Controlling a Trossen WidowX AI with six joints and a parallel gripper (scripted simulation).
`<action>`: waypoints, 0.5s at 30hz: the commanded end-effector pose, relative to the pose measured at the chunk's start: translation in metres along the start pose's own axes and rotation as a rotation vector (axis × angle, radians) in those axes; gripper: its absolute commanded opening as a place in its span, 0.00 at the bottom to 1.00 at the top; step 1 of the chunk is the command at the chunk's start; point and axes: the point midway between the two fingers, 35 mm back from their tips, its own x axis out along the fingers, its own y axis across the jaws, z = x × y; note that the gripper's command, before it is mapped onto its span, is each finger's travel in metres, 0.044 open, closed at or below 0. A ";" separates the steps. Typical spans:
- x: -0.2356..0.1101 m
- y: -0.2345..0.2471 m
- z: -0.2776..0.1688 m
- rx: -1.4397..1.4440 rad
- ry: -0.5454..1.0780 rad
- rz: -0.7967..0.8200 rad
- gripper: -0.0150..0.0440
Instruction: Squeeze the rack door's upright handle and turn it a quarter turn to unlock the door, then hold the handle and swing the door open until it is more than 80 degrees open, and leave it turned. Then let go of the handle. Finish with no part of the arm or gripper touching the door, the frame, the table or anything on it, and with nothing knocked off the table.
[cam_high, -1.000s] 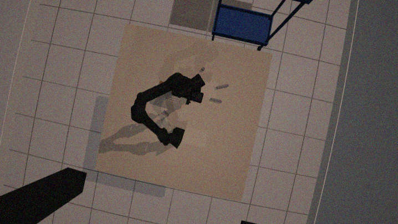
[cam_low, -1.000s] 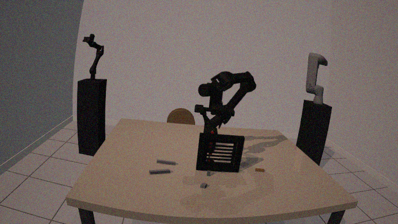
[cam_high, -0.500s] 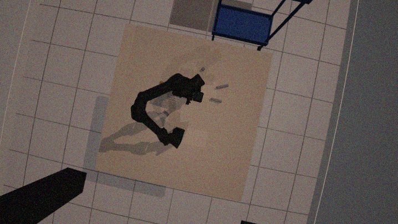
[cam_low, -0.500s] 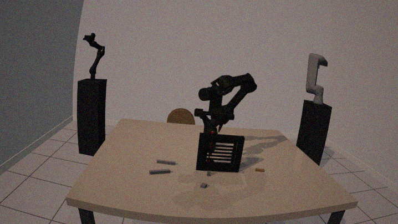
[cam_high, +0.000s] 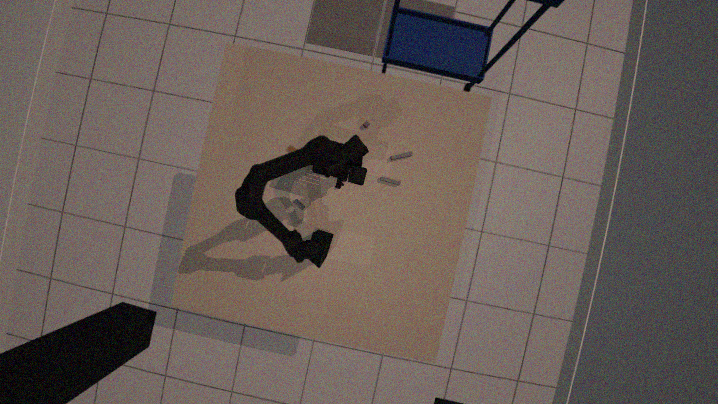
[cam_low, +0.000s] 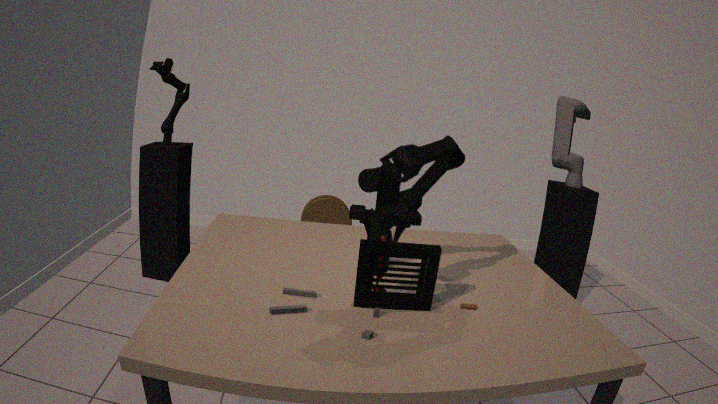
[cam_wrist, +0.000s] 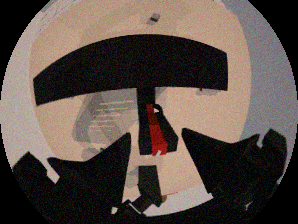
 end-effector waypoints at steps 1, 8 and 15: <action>0.007 0.000 -0.001 0.008 -0.003 0.005 0.76; 0.018 0.001 -0.001 0.007 -0.003 0.006 0.76; 0.025 0.001 -0.002 0.007 -0.003 0.007 0.71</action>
